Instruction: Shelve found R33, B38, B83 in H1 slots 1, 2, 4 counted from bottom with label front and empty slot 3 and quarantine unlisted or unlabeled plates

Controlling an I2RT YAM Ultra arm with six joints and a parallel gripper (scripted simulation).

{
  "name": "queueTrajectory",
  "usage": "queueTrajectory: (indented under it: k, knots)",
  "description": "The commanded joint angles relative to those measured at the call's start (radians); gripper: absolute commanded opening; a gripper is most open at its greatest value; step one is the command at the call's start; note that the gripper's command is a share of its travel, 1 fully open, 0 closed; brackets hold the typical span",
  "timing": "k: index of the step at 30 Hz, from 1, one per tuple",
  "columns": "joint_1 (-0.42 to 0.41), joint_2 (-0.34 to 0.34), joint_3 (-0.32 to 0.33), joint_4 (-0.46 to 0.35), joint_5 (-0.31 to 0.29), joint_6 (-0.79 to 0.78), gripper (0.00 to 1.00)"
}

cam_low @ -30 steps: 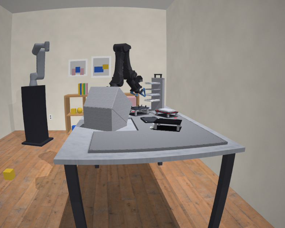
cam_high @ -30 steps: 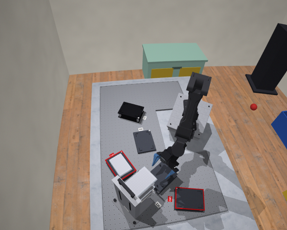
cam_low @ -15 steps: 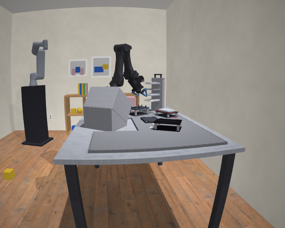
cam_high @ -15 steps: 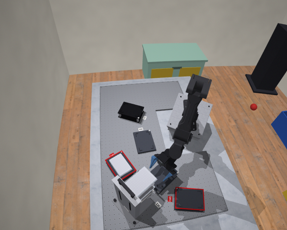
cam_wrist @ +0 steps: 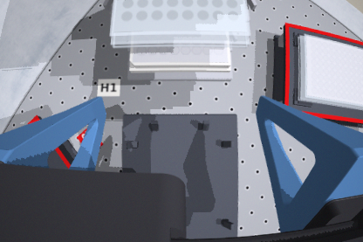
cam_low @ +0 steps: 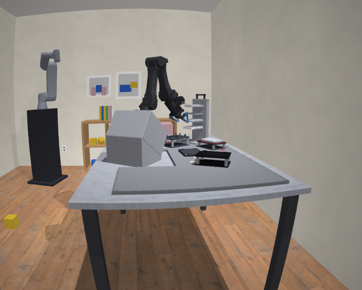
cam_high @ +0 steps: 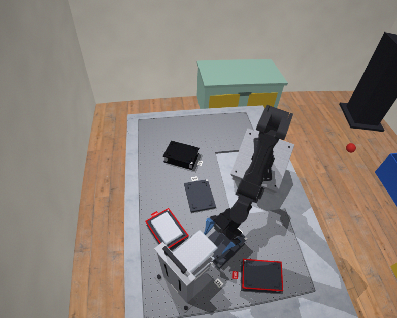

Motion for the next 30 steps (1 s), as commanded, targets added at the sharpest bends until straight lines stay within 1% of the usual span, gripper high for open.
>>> queueTrajectory:
  k: [1, 9, 11, 12, 13, 26, 28, 29, 30]
  knots:
    - [-0.018, 0.020, 0.045, -0.013, -0.012, -0.007, 1.00]
    - [-0.034, 0.051, 0.085, -0.023, -0.028, -0.011, 1.00]
    - [-0.034, 0.051, 0.085, -0.023, -0.028, -0.011, 1.00]
    - [-0.036, 0.034, 0.091, -0.023, -0.030, -0.010, 1.00]
    - [-0.038, 0.058, 0.096, -0.024, -0.032, -0.011, 1.00]
    - [-0.061, 0.107, 0.164, -0.043, -0.055, -0.018, 1.00]
    - [-0.061, 0.107, 0.164, -0.043, -0.055, -0.018, 1.00]
    - [-0.063, 0.087, 0.169, -0.045, -0.056, -0.017, 1.00]
    - [-0.065, 0.112, 0.175, -0.046, -0.058, -0.018, 1.00]
